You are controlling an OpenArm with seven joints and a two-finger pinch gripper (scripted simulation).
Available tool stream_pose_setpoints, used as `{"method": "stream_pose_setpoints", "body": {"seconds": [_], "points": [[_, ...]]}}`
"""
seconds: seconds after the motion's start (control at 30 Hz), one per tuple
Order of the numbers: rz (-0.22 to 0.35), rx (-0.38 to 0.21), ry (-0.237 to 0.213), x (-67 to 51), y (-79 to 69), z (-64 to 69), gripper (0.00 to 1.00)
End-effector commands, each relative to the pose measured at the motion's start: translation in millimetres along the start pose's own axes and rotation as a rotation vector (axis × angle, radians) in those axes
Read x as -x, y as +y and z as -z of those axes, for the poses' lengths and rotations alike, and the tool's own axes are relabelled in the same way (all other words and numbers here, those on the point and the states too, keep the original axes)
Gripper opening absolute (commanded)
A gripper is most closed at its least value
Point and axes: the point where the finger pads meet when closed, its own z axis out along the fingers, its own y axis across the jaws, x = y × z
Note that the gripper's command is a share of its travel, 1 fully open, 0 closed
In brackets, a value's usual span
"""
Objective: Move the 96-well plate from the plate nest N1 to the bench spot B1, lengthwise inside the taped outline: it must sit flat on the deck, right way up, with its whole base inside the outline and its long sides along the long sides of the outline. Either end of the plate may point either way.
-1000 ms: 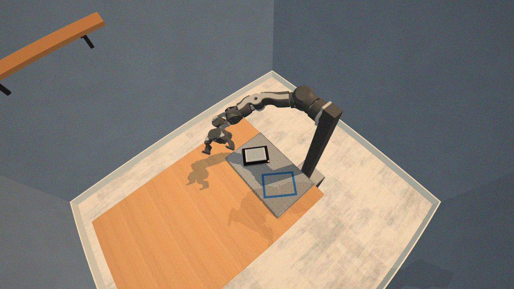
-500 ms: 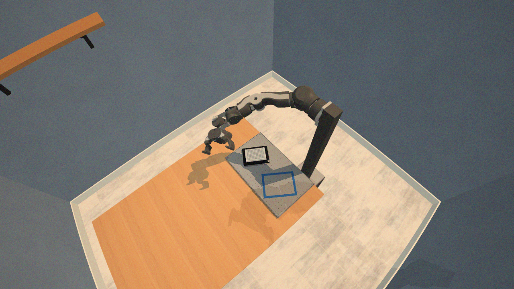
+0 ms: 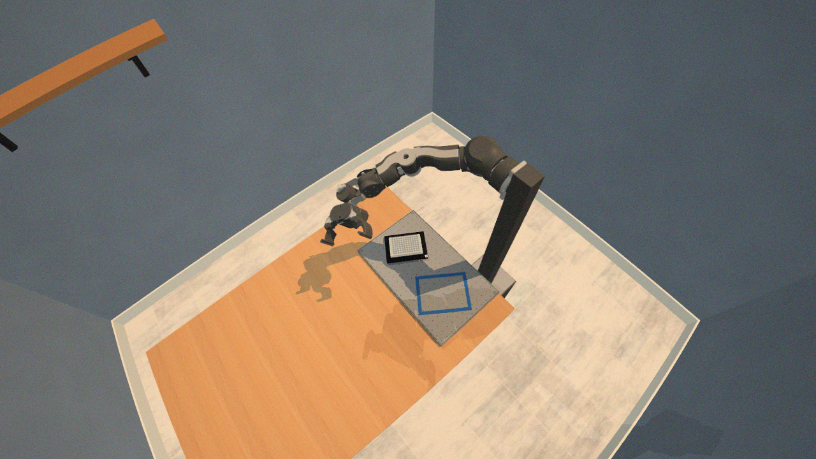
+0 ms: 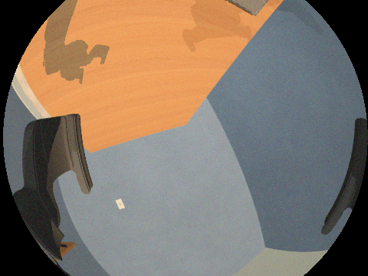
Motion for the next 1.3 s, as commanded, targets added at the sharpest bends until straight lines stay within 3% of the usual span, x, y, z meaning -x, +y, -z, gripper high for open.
{"method": "stream_pose_setpoints", "body": {"seconds": [0.0,0.13,0.2,0.53,0.7,1.1,1.27], "points": [[-0.024,-0.037,0.022,-7.1,1.0,3.2,0.97],[-0.126,-0.188,0.123,-41.1,3.8,14.8,0.83],[-0.126,-0.188,0.123,-41.1,3.8,14.8,0.77],[-0.126,-0.188,0.123,-41.1,3.8,14.8,0.77],[-0.252,-0.373,0.248,-84.0,7.5,29.9,0.77],[-0.252,-0.373,0.248,-84.0,7.5,29.9,0.77],[-0.378,-0.556,0.372,-126.6,11.8,43.8,0.77]]}}
